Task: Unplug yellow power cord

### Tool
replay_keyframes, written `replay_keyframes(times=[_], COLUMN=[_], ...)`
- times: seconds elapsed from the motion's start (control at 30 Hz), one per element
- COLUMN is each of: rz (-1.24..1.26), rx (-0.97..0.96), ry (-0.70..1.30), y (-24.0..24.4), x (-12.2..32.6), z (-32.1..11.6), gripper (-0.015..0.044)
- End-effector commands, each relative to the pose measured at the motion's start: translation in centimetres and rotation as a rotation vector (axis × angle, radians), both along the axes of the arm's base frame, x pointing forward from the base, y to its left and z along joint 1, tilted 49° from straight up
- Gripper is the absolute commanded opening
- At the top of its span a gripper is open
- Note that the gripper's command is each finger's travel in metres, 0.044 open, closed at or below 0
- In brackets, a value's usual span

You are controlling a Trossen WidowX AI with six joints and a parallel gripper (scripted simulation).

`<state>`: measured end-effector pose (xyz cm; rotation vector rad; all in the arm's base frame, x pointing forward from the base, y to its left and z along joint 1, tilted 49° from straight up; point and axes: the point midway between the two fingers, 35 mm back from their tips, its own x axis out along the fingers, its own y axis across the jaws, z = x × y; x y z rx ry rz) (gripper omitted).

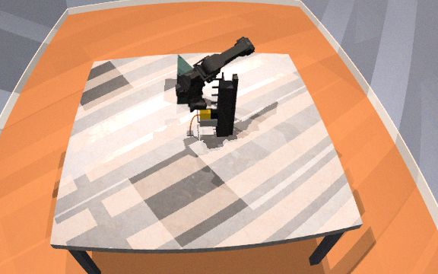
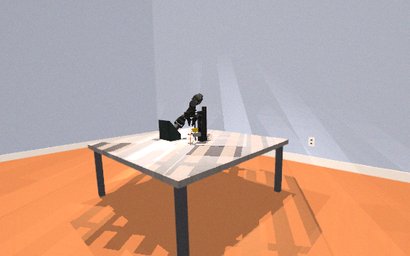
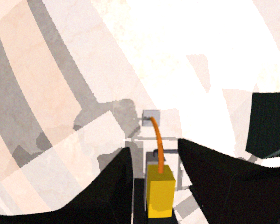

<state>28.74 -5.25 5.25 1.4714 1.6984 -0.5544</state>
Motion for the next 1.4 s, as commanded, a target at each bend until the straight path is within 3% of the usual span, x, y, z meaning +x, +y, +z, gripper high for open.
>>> replay_keyframes(times=[0.0, 1.37], rz=[-0.079, -0.079], rx=[0.182, 0.184], ry=[0.175, 0.176], y=[2.3, 4.9], x=[-1.5, -1.9], z=[-1.2, 1.8], gripper=[0.0160, 0.0160])
